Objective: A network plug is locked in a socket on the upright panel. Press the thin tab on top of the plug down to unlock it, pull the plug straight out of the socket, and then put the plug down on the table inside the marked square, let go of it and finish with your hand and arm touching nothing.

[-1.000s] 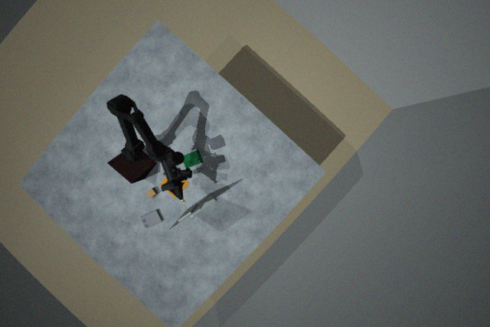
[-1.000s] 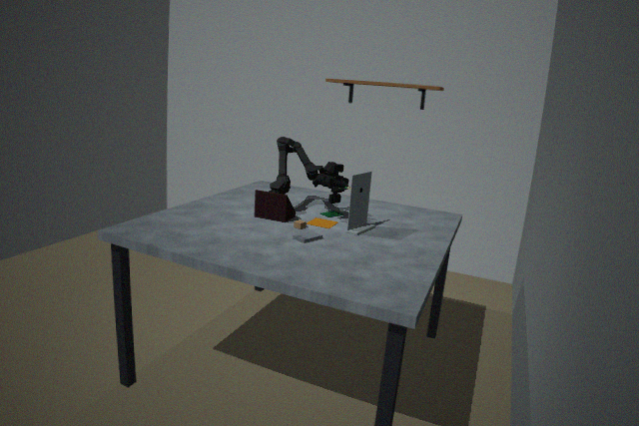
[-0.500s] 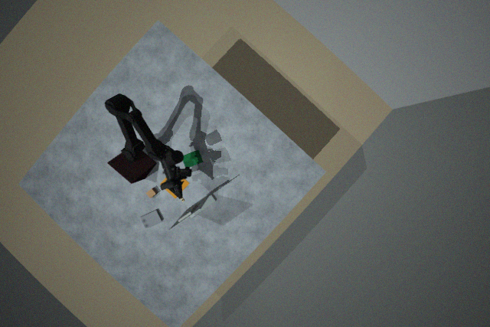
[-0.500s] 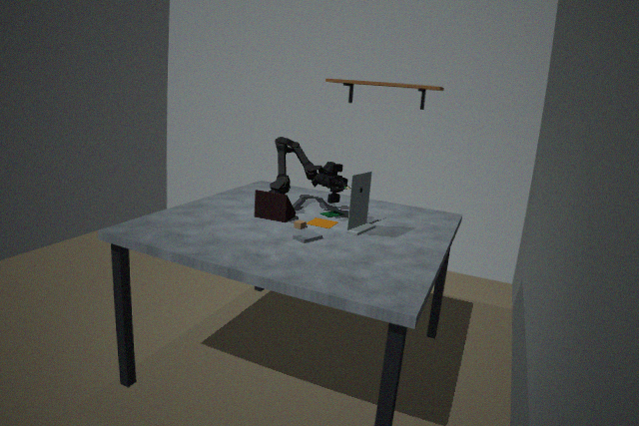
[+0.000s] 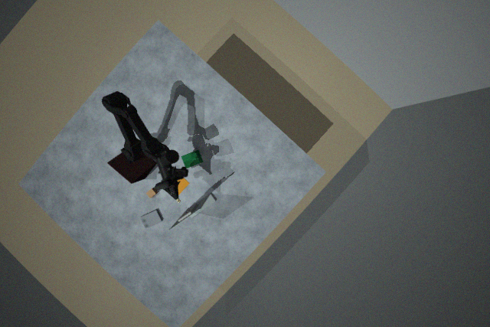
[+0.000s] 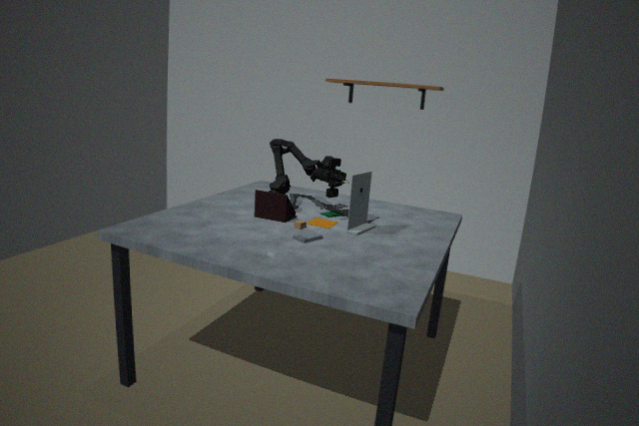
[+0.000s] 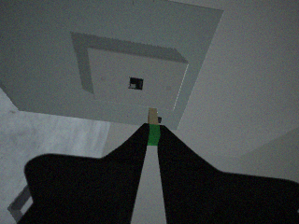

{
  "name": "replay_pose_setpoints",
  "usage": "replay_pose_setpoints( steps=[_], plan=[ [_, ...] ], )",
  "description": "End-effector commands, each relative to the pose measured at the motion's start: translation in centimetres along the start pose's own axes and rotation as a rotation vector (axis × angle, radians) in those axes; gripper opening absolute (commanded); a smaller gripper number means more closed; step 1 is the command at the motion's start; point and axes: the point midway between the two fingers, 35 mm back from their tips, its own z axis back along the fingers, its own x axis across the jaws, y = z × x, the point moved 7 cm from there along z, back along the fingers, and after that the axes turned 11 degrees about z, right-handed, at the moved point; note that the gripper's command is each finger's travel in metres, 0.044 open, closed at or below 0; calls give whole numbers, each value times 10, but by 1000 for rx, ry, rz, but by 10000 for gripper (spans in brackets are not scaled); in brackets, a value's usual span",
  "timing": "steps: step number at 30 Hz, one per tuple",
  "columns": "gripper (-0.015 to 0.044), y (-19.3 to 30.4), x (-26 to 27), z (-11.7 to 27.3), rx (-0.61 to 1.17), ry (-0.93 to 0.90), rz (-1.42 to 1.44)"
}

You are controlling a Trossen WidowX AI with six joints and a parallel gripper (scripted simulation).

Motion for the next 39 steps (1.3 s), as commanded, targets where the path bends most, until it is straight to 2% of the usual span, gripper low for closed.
replay_pose_setpoints(
  steps=[1, 12, 26, 39],
  plan=[
    [0, 4, -12, 4, -5, 1, 3],
    [0, 15, -29, 13, -4, -15, 14],
    [0, 41, 10, -4, -58, -407, 160],
    [0, 63, 42, -4, -187, -742, 153]
  ],
)
